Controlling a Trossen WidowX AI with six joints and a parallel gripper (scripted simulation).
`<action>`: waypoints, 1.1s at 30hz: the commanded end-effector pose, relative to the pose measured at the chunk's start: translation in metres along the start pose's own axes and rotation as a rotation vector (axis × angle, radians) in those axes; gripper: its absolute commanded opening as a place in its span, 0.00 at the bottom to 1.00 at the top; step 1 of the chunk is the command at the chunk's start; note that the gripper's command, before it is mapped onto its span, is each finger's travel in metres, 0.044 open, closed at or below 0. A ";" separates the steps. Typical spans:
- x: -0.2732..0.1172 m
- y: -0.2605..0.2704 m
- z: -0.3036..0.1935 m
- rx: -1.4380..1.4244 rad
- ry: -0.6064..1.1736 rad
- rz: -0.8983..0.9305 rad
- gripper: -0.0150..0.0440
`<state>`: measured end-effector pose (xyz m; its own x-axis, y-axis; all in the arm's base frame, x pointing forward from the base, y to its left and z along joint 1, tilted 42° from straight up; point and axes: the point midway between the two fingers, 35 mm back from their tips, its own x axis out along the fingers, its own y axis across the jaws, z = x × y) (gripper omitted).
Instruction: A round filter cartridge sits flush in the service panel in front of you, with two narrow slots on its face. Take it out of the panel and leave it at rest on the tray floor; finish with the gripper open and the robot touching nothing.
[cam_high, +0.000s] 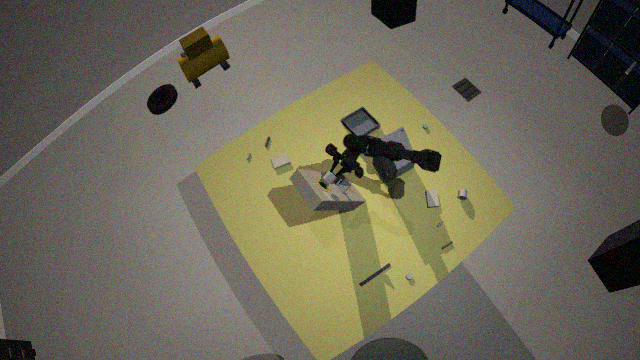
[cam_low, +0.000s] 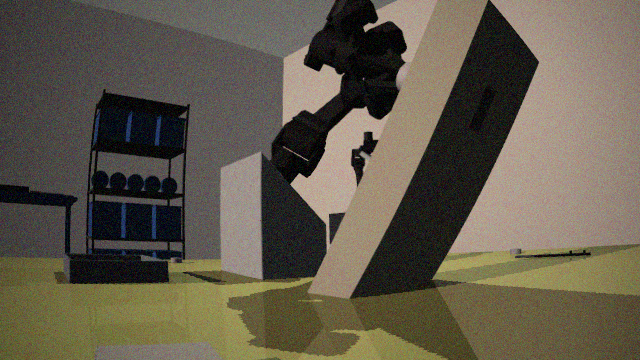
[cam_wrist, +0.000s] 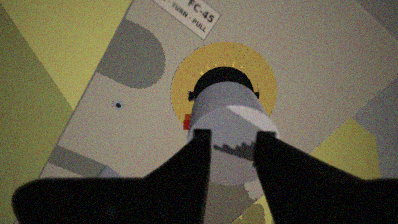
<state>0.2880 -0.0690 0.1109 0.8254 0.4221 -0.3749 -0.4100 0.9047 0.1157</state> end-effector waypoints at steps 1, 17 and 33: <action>0.000 0.005 -0.006 -0.006 -0.006 -0.001 0.25; 0.007 0.039 -0.049 -0.005 -0.006 0.000 0.25; 0.008 0.042 -0.052 0.000 -0.002 0.010 0.45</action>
<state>0.2561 -0.0299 0.0640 0.8214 0.4317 -0.3728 -0.4170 0.9004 0.1239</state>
